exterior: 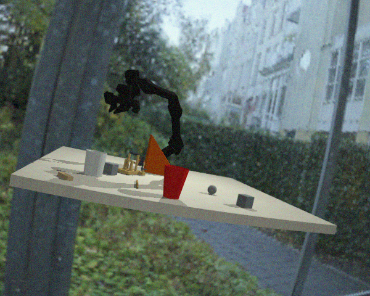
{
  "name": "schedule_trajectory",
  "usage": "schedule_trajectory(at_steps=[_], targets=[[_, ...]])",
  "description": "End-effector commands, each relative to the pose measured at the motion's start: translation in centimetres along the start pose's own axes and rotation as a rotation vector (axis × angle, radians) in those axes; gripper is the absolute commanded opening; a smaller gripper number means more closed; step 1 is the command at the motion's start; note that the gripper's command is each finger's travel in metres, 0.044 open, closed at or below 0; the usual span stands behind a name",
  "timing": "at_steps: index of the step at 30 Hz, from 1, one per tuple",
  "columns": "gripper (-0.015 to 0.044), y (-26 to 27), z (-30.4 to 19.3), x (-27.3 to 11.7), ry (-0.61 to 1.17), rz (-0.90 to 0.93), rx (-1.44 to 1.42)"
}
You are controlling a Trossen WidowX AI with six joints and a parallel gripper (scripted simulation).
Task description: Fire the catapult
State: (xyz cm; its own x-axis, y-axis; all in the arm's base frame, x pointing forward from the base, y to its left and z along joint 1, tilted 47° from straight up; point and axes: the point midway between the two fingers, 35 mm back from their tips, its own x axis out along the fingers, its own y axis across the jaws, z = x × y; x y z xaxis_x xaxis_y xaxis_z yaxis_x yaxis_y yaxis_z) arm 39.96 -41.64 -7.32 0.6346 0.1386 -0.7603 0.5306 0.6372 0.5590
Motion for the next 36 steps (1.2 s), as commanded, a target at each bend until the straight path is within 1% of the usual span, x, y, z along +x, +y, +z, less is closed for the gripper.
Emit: schedule_trajectory(at_steps=[1,2,12,24,36], targets=[[0.0020,0.1,-0.1,0.1,0.003,0.004,0.005],[0.0000,0.1,-0.1,0.1,0.003,0.004,0.005],[0.0000,0.3,-0.3,0.1,0.011,-0.001,-0.010],[0.0000,4.2,-4.8,0.3,0.181,-0.073,-0.285],[0.0000,7.5,-10.4,-0.6,0.379,-0.107,-0.582]])
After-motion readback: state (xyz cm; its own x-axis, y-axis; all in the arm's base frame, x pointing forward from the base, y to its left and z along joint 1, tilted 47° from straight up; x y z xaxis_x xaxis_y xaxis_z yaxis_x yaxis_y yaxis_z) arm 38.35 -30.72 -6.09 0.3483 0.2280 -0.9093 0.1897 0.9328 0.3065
